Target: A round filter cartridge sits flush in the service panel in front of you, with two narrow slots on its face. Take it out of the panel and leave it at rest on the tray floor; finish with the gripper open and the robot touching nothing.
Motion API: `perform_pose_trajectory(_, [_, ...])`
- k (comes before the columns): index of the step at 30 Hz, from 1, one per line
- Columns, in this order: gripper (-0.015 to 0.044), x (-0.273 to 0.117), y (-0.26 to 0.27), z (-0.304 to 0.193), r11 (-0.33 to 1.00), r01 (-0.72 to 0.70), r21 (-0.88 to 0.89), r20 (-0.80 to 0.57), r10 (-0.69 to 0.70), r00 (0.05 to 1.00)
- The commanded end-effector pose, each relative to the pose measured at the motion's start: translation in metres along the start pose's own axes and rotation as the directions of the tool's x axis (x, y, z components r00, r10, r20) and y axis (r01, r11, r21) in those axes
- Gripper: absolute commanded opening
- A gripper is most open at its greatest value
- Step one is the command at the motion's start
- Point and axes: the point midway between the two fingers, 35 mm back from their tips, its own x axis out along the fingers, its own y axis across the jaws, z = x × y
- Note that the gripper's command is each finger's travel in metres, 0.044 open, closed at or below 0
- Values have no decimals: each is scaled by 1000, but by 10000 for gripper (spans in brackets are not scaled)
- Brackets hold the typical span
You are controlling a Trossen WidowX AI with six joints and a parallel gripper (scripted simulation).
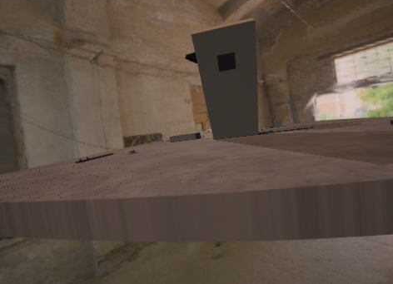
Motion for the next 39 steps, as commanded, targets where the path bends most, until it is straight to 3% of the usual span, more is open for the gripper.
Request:
perform_pose_trajectory(1, [374, 2, 1, 1, 1000, -5, 2, 4, 5, 1000])
perform_pose_trajectory(12, [88, 115, 91, 29, 953, -277, 126, 201, 249, 947])
perform_pose_trajectory(20, [88, 165, 189, 40, 867, -448, 218, 254, 393, 884])
perform_pose_trajectory(26, [88, 173, 269, 45, 798, -562, 216, 264, 507, 821])
perform_pose_trajectory(32, [88, 165, 346, 40, 719, -646, 256, 212, 610, 763])
perform_pose_trajectory(39, [88, 124, 435, 24, 619, -741, 262, 96, 747, 658])
